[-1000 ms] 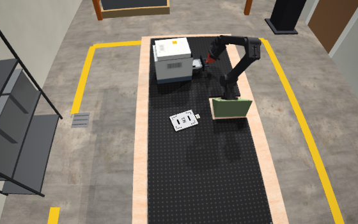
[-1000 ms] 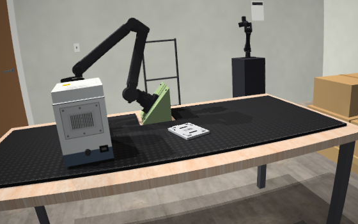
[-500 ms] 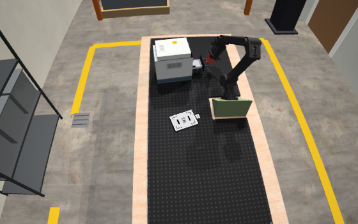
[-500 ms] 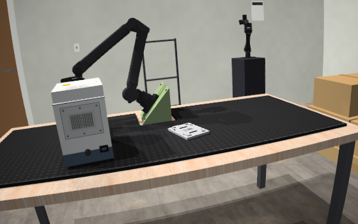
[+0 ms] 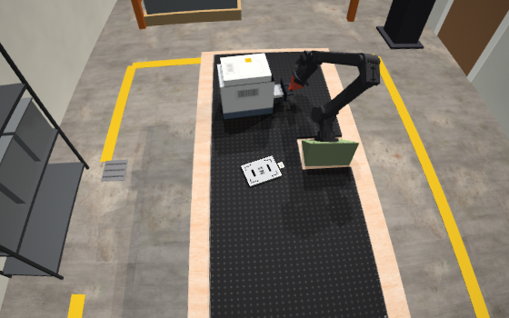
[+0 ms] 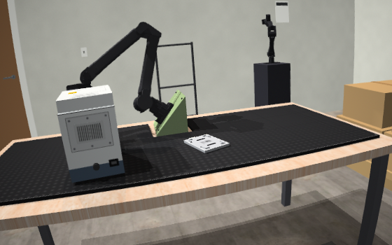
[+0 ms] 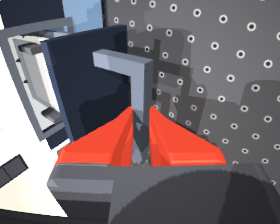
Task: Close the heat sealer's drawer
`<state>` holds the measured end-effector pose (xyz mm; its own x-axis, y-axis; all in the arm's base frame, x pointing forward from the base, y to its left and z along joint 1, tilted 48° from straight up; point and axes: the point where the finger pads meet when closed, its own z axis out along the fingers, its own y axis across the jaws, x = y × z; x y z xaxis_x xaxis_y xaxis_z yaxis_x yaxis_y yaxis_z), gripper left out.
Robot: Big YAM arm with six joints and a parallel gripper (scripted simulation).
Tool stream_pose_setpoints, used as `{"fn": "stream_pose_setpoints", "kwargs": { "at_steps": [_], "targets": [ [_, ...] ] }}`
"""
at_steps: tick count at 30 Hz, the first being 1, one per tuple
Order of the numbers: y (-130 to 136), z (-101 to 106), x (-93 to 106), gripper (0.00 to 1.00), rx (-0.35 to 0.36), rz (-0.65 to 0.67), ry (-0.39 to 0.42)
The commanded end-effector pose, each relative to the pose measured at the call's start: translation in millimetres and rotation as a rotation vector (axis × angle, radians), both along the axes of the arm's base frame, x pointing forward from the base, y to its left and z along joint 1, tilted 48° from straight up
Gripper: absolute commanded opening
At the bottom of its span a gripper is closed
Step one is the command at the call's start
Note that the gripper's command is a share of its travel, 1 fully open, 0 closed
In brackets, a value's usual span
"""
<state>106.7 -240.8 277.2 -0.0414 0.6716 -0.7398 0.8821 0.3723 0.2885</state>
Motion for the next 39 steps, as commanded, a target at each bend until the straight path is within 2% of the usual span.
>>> {"fn": "stream_pose_setpoints", "kwargs": {
  "at_steps": [1,30,39],
  "targets": [
    [-2,-1,7.2,0.00,0.001,-0.002,-0.016],
    [-5,-7,53.3,0.00,0.007,-0.002,-0.015],
    [-5,-8,62.0,0.00,0.008,0.000,-0.016]
  ]
}}
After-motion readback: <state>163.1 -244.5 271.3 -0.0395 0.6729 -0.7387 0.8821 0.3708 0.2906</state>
